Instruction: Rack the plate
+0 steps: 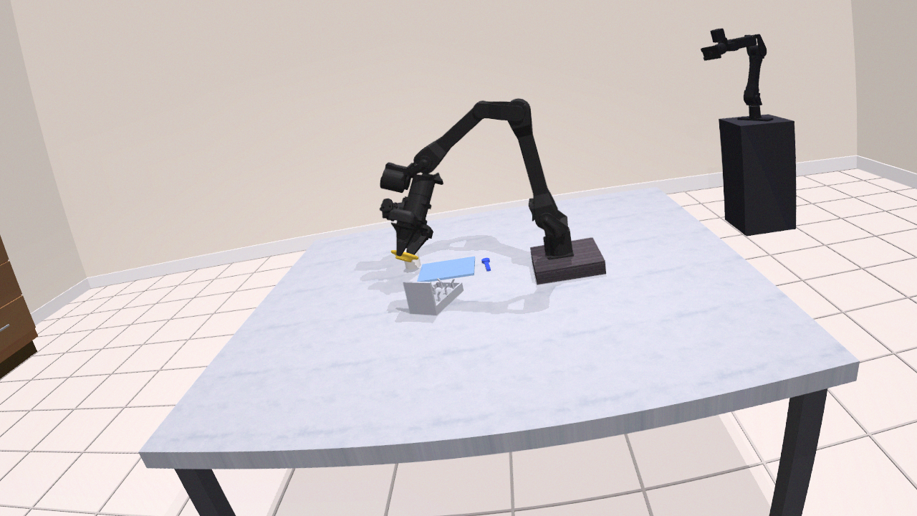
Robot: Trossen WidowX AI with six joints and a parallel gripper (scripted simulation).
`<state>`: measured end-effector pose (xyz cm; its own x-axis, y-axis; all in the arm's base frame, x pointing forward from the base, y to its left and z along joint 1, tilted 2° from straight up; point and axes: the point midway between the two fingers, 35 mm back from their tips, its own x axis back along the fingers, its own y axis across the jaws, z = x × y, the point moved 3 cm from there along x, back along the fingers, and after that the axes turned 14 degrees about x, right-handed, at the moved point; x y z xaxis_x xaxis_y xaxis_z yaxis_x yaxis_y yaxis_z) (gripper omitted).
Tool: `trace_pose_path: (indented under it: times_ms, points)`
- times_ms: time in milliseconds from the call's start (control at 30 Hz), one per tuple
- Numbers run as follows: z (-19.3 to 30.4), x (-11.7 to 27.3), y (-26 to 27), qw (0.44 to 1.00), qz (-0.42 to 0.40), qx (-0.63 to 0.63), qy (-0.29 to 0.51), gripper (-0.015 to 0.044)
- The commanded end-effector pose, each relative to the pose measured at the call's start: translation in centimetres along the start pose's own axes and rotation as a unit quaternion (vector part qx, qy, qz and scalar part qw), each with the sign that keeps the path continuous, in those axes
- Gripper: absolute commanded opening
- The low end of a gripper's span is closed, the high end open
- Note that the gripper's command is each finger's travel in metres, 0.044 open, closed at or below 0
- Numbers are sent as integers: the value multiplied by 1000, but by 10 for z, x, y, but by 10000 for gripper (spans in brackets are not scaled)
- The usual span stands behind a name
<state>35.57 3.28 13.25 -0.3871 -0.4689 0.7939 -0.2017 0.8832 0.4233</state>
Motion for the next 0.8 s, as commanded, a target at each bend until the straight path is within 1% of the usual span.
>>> trace_pose_path:
  times_ms: [0,367,767]
  points:
    - [3,-12,-7,999,-24,16,-16,0]
    - [4,-31,-21,988,-87,88,-96,0]
    - [15,-39,-30,952,-152,188,-187,0]
